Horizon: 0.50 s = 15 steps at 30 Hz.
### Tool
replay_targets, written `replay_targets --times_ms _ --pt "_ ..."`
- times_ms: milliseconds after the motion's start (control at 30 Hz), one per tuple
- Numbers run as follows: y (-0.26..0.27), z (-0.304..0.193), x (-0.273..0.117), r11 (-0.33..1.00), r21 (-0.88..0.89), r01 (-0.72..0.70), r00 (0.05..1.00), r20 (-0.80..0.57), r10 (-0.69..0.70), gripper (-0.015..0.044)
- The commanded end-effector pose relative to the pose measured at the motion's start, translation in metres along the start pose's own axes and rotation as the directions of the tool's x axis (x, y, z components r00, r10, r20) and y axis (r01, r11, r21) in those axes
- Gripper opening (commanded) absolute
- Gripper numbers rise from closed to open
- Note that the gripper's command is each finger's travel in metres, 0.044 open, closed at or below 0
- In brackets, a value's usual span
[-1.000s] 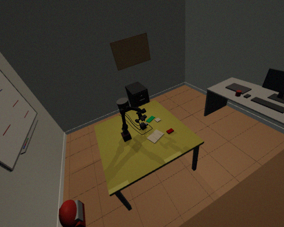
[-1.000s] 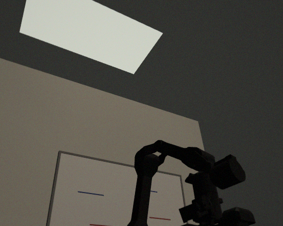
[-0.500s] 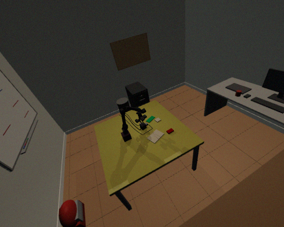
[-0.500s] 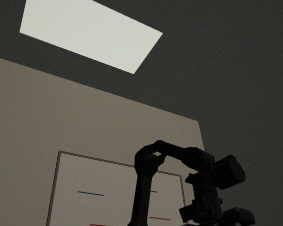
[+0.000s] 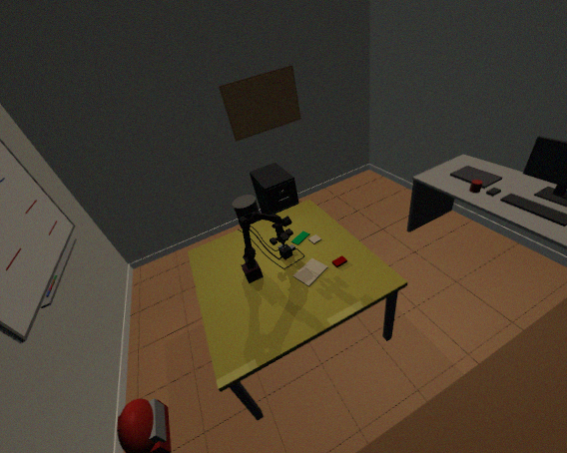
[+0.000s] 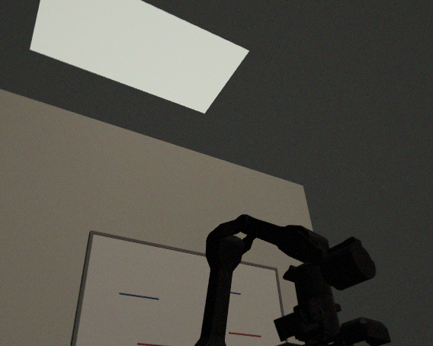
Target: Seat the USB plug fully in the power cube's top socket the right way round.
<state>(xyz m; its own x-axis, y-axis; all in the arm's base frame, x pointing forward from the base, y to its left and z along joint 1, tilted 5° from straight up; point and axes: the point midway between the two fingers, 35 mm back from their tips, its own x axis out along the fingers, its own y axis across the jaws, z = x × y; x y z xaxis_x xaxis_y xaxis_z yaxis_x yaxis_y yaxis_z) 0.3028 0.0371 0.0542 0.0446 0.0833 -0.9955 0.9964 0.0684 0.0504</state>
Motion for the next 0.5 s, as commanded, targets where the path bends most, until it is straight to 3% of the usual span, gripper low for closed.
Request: replay_targets --times_ms 0,467 --pt "0.0003 0.0000 -0.0003 1.000 0.000 -0.001 1.000 0.000 0.001 0.0000" --pt "0.0000 0.0000 -0.0063 1.000 0.000 0.000 1.000 0.000 0.000 0.0000"
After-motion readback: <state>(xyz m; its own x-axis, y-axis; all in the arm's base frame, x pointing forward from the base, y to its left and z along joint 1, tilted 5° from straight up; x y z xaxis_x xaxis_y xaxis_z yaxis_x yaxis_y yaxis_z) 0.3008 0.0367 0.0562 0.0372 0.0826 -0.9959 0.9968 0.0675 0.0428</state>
